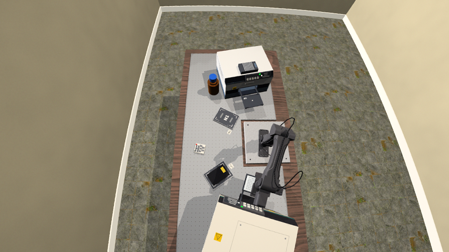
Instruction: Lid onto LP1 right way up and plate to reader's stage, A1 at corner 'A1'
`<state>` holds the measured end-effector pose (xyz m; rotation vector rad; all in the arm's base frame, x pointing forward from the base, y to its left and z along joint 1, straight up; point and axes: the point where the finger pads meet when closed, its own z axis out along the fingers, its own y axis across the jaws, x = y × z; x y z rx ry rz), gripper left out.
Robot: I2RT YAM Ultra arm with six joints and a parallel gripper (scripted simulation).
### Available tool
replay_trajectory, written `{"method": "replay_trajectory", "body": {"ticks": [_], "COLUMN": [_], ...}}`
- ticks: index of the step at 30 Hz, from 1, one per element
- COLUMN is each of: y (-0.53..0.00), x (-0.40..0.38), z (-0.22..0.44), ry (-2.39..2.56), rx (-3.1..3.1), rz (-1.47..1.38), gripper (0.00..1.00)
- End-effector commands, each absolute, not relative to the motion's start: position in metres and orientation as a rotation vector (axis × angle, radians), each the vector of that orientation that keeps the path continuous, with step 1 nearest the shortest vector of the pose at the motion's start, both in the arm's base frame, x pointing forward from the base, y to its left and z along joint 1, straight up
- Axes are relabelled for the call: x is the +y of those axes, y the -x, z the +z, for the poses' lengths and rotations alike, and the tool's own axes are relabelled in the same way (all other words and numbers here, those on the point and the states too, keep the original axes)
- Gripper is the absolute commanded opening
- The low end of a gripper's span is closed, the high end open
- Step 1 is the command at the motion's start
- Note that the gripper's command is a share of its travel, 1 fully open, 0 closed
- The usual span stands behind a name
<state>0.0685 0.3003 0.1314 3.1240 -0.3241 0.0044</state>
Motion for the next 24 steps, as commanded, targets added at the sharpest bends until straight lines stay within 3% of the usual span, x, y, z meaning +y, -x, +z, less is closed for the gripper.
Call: {"method": "replay_trajectory", "body": {"ticks": [1, 4, 5, 24], "y": [-0.0683, -0.0682, -0.0682, -0.0682], "x": [0.3009, 0.3008, 0.3008, 0.3008], "z": [0.134, 0.134, 0.134, 0.134], "ry": [-3.134, -3.134, -3.134, -3.134], "rx": [-0.328, -0.328, -0.328, -0.328], "rz": [0.004, 0.004, 0.004, 0.004], "gripper": [0.86, 0.86, 1.0, 1.0]}}
